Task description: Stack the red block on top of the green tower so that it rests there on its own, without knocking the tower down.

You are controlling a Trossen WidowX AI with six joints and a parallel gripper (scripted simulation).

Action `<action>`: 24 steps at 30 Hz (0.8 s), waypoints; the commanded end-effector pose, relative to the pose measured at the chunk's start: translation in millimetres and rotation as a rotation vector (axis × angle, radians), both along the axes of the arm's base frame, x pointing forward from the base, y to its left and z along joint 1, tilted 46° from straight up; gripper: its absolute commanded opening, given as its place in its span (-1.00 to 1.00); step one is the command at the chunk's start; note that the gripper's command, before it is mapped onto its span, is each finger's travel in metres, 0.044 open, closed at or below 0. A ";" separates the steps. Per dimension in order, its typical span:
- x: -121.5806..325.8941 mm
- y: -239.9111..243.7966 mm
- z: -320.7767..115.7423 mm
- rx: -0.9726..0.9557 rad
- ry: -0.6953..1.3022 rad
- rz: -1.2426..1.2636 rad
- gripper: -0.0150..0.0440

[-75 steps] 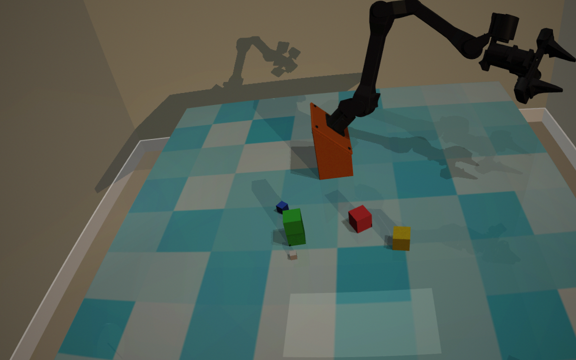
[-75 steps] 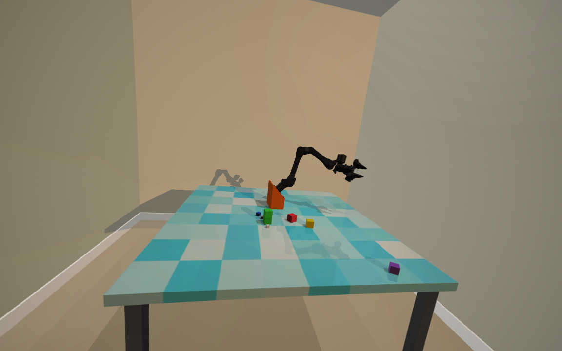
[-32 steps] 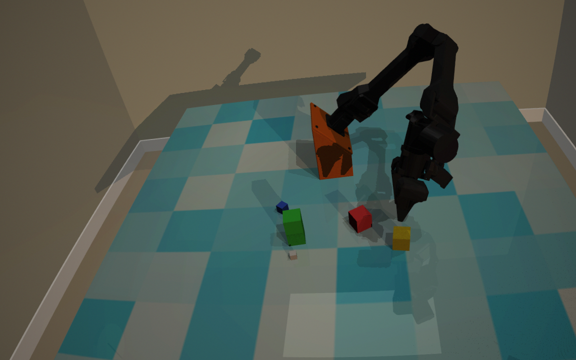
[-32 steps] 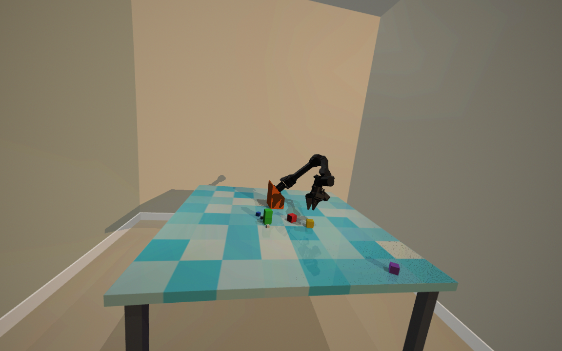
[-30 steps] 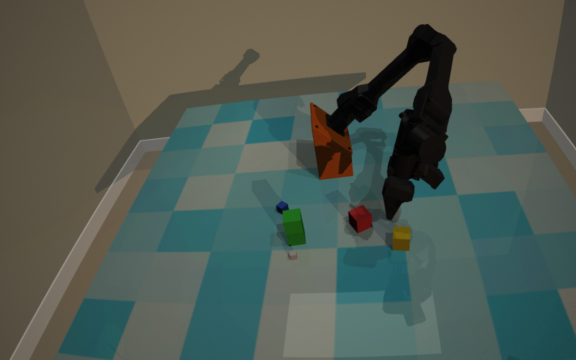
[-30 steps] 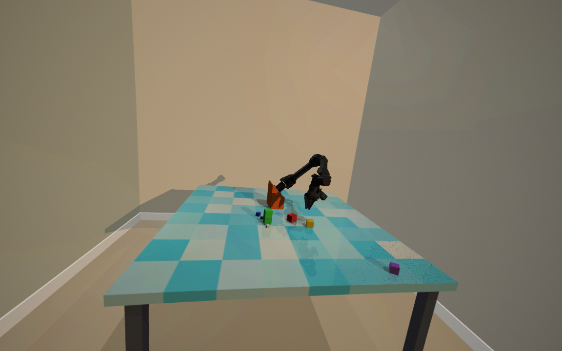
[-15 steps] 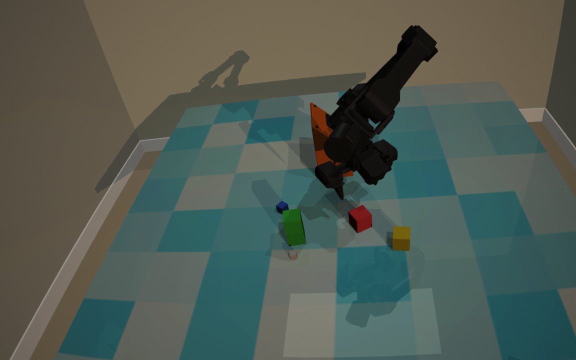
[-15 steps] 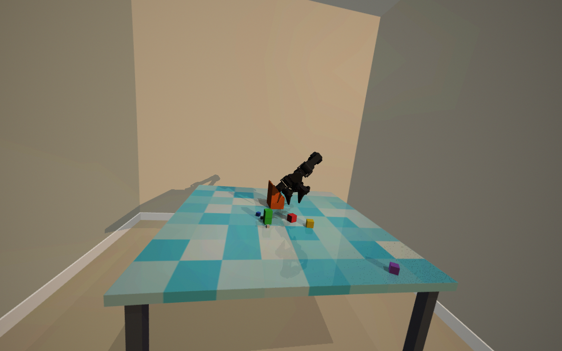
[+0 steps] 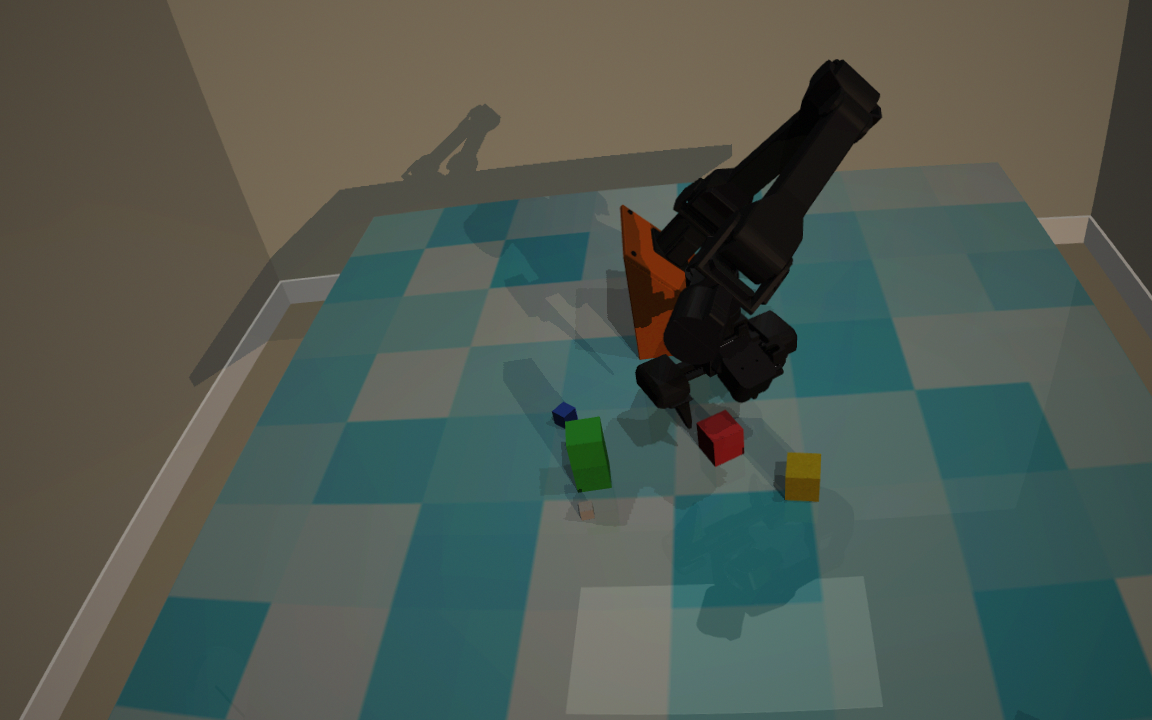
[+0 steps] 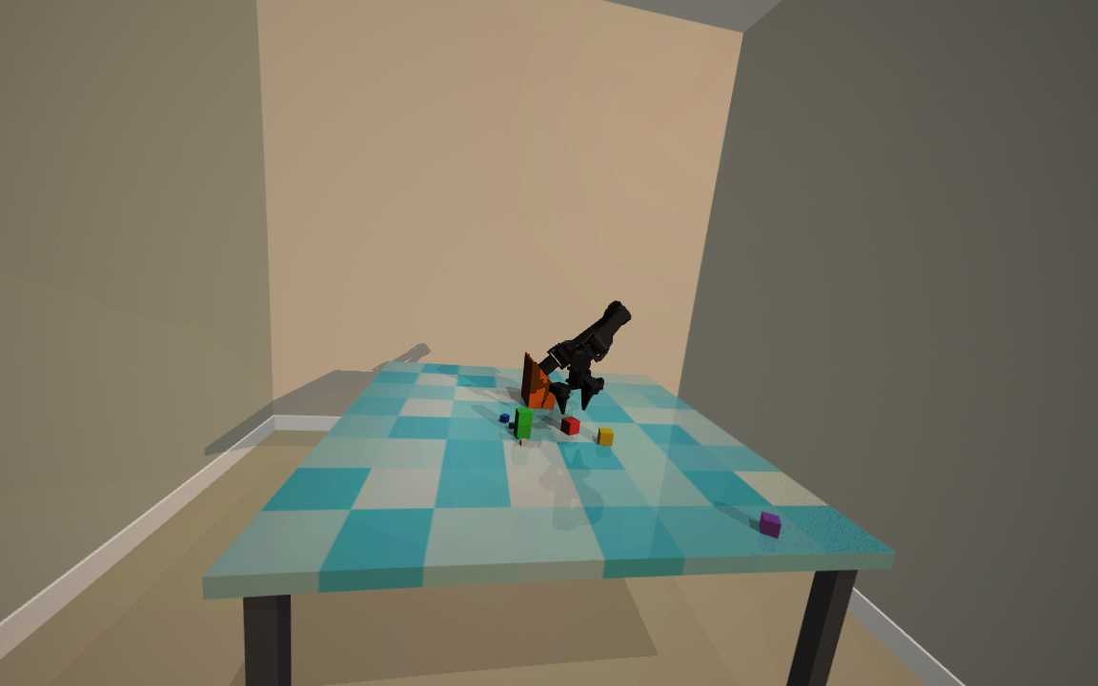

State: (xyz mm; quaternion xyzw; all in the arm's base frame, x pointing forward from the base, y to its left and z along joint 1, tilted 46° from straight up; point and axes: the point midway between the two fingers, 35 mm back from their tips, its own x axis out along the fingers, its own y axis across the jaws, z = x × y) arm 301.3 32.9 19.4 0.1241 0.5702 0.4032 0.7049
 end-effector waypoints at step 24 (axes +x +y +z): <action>-3.2 29.7 -33.4 0.007 0.015 -0.005 1.00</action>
